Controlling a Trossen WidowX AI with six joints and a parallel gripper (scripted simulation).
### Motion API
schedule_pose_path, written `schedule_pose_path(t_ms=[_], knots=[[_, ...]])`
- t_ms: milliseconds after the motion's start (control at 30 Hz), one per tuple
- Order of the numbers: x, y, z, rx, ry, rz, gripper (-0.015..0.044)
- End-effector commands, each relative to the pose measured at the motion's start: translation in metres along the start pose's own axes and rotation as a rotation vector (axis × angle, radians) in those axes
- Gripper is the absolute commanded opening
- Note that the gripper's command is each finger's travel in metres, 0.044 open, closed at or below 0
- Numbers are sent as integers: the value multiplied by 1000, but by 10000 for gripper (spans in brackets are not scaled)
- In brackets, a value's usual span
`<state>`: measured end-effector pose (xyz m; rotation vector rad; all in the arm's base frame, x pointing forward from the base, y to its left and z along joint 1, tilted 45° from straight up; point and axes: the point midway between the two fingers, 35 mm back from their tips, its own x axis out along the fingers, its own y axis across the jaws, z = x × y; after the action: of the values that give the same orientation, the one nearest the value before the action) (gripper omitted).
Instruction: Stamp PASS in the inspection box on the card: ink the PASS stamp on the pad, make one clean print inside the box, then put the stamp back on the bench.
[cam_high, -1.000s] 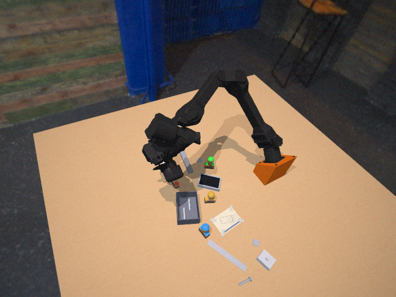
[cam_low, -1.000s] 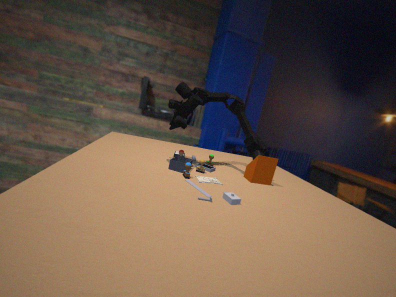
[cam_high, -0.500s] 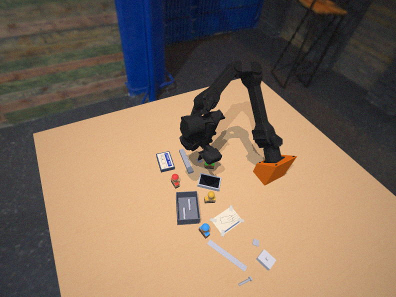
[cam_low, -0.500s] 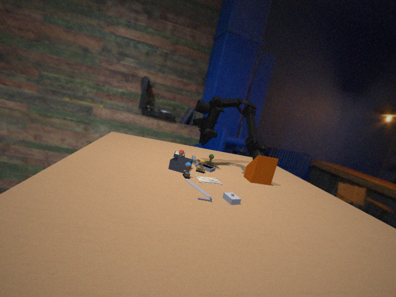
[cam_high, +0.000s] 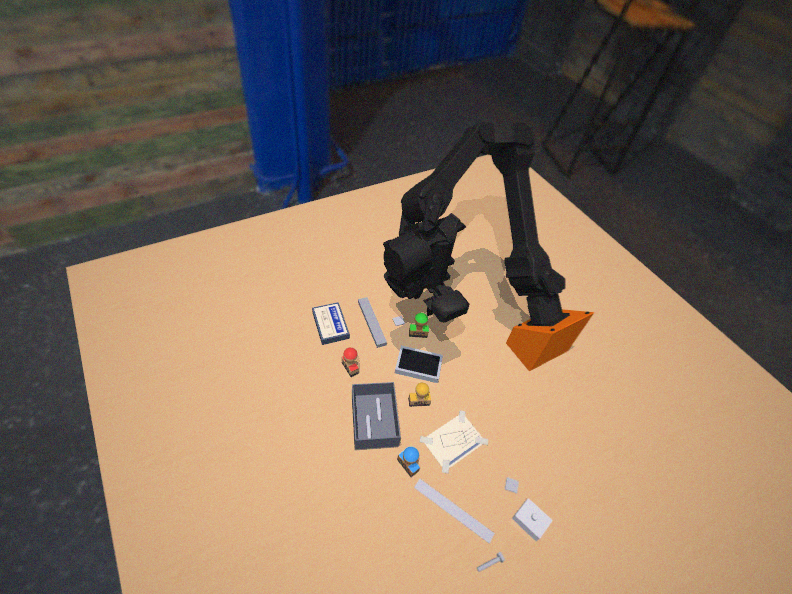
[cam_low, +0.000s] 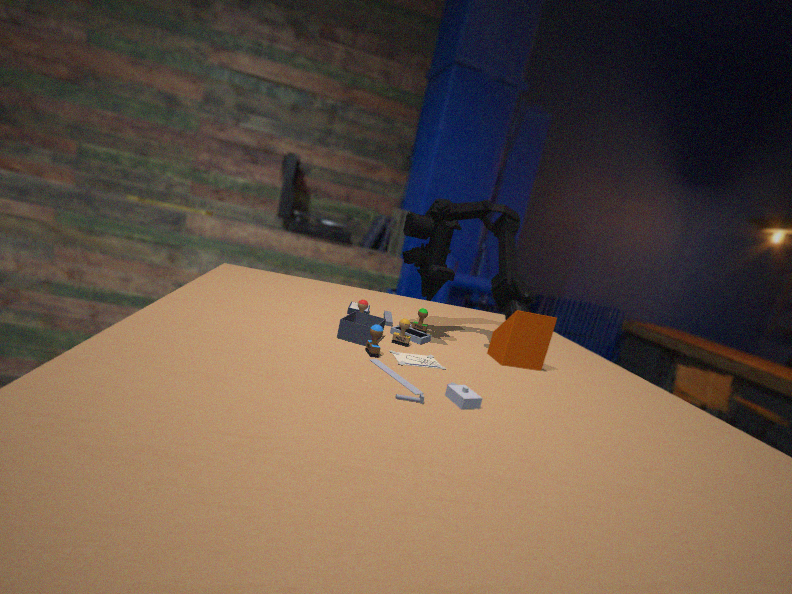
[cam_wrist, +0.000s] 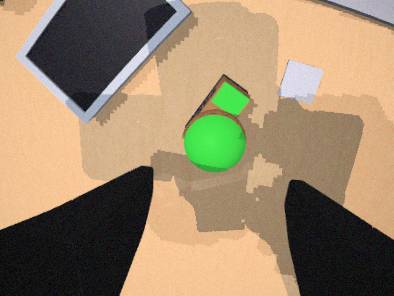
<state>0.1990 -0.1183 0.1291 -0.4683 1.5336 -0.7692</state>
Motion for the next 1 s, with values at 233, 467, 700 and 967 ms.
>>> schedule_pose_path(t_ms=[233,467,700,967], knots=[[17,3,1,5,3,10,222],[28,3,1,5,3,11,222],[40,3,1,6,2,11,222],[53,3,1,6,2,9,222]])
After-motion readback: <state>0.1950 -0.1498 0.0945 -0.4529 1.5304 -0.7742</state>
